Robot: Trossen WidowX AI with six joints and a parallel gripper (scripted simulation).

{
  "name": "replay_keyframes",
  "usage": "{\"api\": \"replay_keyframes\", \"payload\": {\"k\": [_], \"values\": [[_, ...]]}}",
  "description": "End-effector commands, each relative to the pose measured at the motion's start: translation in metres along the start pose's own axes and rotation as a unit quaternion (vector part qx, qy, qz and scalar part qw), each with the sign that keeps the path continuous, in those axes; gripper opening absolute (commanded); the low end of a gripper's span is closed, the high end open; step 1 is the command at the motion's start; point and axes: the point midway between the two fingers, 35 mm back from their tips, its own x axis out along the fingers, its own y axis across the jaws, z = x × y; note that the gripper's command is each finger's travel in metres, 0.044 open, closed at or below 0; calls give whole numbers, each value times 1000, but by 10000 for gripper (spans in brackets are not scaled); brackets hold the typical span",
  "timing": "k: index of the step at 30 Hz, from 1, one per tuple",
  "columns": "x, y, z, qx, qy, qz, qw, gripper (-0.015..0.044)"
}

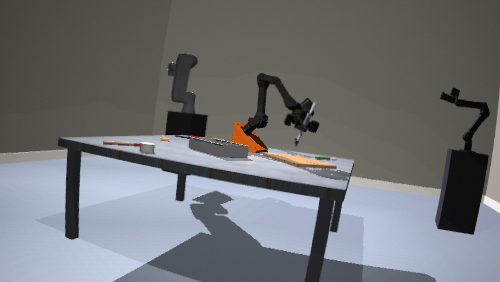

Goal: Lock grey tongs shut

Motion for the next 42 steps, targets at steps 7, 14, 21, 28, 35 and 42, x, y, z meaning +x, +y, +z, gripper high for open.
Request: {"api": "replay_keyframes", "payload": {"k": [7, 14, 21, 28, 35, 42], "values": [[-20, -12, 0, 75, -66, -8, 995, -150], [-20, -12, 0, 75, -66, -8, 995, -150], [-20, -12, 0, 75, -66, -8, 995, -150], [-20, -12, 0, 75, -66, -8, 995, -150], [-20, -12, 0, 75, -66, -8, 995, -150], [-20, -12, 0, 75, -66, -8, 995, -150]]}}
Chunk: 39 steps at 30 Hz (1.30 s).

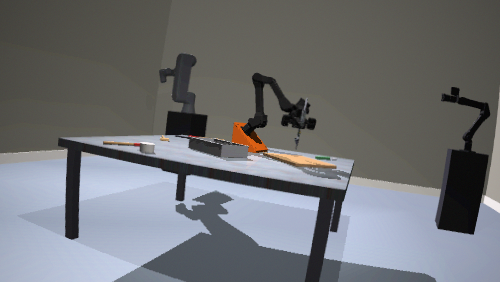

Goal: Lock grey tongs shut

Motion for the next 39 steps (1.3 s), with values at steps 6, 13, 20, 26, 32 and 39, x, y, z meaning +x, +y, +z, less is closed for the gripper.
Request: {"api": "replay_keyframes", "payload": {"k": [6, 13, 20, 26, 32, 39], "values": [[4, 2, 1, -12, 9, -1, 1000, -150], [19, 11, -1, -70, 62, 4, 996, -150], [33, 14, -5, -117, 126, 4, 985, -150], [42, 13, -8, -145, 185, 2, 972, -150], [48, 10, -10, -162, 246, -1, 956, -150], [50, 5, -12, -167, 319, -4, 933, -150]]}}
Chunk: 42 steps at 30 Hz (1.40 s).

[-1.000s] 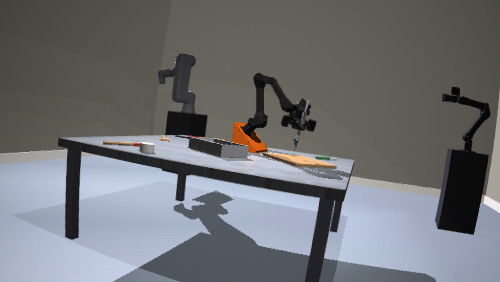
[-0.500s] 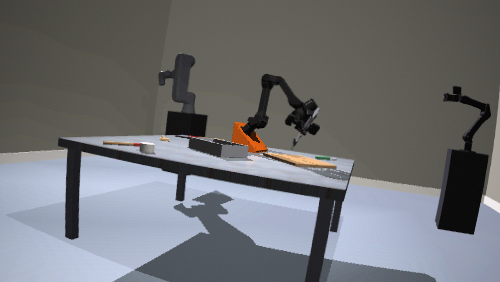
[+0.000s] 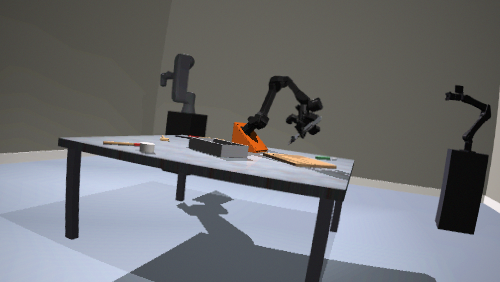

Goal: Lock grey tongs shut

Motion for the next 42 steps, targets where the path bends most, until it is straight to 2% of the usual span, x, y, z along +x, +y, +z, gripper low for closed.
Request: {"api": "replay_keyframes", "payload": {"k": [1, 17, 28, 42], "values": [[-2, -2, 5, -1, 40, 8, 999, -150], [-13, -11, 3, 45, 201, 48, 977, -150], [-31, -12, 9, 113, 282, 90, 948, -150], [-34, -12, 11, 132, 296, 101, 941, -150]]}}
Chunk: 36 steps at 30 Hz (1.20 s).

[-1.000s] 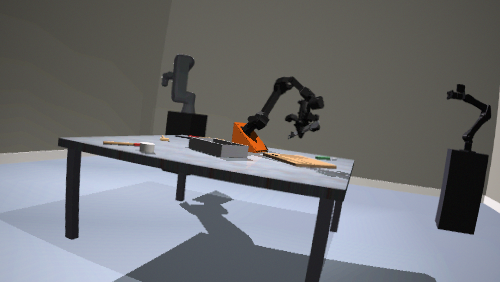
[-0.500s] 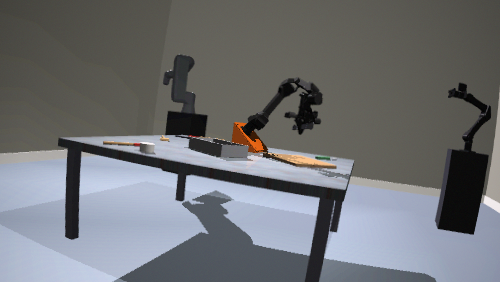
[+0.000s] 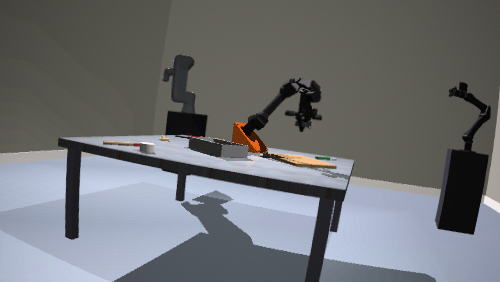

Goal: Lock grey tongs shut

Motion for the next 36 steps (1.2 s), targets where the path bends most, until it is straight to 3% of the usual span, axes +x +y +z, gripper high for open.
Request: {"api": "replay_keyframes", "payload": {"k": [1, 36], "values": [[-2, 2, 2, -3, -3, 4, 1000, -150], [54, 1, 8, -3, -2, 2, 1000, -150]]}}
